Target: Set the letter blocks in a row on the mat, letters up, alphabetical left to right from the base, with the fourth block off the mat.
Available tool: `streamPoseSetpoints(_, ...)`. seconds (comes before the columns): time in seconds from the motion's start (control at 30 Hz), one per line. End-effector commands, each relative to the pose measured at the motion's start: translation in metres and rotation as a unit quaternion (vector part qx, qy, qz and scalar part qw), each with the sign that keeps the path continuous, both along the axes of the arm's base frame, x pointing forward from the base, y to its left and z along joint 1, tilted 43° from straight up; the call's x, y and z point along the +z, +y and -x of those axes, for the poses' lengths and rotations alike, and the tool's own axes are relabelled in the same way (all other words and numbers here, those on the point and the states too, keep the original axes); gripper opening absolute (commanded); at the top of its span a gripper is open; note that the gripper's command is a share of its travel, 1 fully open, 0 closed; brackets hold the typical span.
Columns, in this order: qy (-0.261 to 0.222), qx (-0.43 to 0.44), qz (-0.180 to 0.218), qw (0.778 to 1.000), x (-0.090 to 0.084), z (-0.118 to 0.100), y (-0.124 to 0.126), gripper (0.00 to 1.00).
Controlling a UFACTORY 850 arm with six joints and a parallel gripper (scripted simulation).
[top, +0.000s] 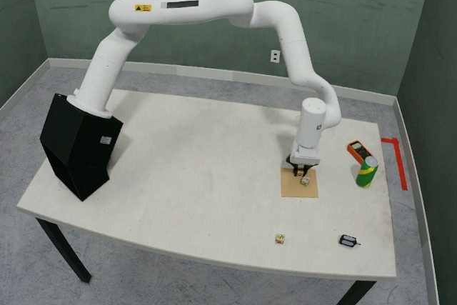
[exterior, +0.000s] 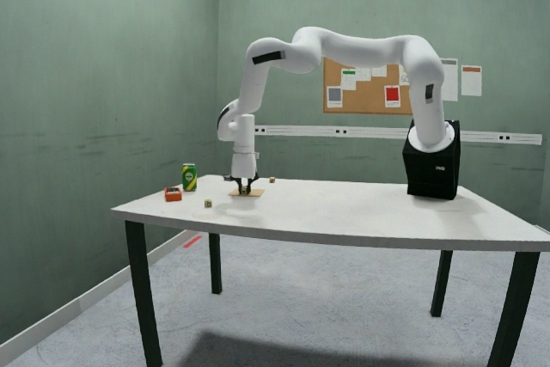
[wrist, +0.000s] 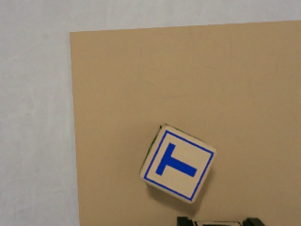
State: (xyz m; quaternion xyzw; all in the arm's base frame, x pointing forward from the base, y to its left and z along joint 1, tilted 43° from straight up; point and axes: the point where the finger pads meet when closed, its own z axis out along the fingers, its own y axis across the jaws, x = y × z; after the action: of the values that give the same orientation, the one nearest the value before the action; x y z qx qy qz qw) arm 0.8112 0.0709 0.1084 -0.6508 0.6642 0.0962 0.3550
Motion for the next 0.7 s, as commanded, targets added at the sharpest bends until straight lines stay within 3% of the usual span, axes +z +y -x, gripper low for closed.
streamPoseSetpoints(0.0, -0.001, 0.0, 0.0, 1.0, 0.0012, -0.0007, -0.0007, 0.23)
streamPoseSetpoints(0.13, -0.001, 0.0, 0.0, 1.0, 0.0012, -0.0007, -0.0007, 0.23)
streamPoseSetpoints(0.47, -0.001, 0.0, 0.0, 1.0, 0.0012, -0.0007, -0.0007, 0.39)
streamPoseSetpoints(0.67, -0.001, 0.0, 0.0, 1.0, 0.0012, -0.0007, -0.0007, 0.43)
